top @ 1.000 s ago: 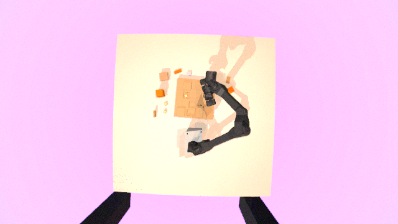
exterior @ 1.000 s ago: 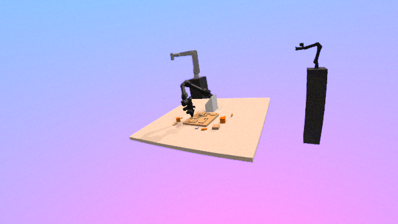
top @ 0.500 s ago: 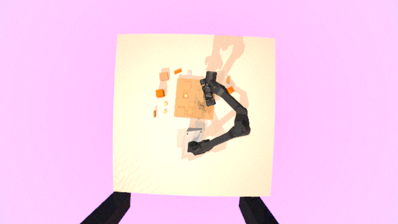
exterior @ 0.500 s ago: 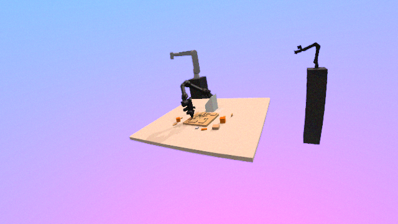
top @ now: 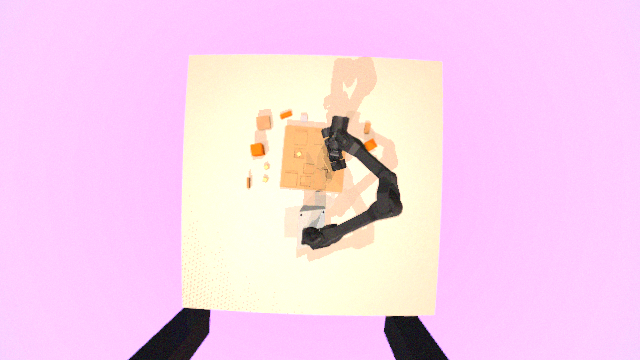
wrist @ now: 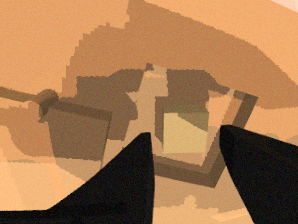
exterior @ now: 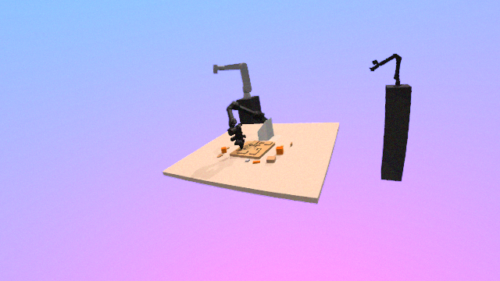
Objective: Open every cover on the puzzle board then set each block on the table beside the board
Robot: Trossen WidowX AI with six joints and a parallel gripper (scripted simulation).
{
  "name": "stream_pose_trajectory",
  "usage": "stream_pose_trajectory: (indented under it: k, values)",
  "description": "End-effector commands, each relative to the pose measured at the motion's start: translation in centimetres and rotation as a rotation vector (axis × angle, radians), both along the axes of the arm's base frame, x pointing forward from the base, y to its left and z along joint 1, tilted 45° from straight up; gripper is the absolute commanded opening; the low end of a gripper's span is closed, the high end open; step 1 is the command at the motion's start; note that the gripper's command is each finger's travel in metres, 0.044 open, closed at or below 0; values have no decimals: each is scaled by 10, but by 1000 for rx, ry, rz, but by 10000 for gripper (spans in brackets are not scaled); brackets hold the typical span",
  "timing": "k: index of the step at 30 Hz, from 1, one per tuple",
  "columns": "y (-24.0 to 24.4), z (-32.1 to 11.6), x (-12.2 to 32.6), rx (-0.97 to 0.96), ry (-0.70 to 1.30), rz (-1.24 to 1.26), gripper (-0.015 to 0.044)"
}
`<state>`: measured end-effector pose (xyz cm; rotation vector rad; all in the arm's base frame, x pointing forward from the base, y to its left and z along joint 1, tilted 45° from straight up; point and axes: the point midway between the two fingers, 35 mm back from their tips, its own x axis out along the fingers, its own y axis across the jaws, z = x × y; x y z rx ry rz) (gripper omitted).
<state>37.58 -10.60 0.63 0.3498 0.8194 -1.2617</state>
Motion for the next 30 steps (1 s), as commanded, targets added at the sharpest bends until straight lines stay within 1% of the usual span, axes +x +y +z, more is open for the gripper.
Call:
stream_pose_trajectory:
  k: [1,19,28,30]
  values:
    - [-3,-2,-3,-3,10,-2,144]
    - [-10,-10,-2,-4,10,-2,144]
    - [-8,-8,1,-2,1,0,84]
    - [-8,-8,1,-2,1,0,80]
